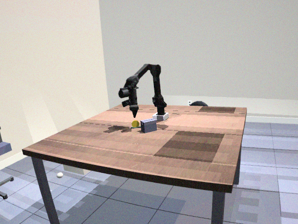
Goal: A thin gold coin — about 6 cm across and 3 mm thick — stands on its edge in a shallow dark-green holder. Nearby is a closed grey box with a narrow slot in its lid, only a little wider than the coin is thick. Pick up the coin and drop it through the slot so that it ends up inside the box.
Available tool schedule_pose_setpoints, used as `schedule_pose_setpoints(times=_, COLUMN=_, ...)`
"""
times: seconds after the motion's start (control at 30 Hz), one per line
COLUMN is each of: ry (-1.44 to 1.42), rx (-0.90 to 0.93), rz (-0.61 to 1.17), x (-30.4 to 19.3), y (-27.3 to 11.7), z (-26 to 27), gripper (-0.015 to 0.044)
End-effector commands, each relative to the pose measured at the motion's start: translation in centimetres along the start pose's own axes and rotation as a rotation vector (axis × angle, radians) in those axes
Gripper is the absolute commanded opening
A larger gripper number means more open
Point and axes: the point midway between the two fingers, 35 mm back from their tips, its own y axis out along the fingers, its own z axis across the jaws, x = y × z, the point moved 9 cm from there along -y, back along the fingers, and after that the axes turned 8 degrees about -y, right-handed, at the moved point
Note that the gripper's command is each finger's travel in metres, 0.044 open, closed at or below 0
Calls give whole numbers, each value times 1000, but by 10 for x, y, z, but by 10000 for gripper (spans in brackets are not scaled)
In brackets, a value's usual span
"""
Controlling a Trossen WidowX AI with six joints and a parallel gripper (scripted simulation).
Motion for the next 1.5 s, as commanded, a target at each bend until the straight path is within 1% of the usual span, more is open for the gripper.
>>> schedule_pose_setpoints(times=0.0, ry=5, rx=-3, rz=11, x=-2, y=9, z=0, gripper=161)
schedule_pose_setpoints(times=1.4, ry=5, rx=-3, rz=12, x=-2, y=71, z=1, gripper=161)
schedule_pose_setpoints(times=1.47, ry=5, rx=-3, rz=12, x=-2, y=71, z=1, gripper=108)
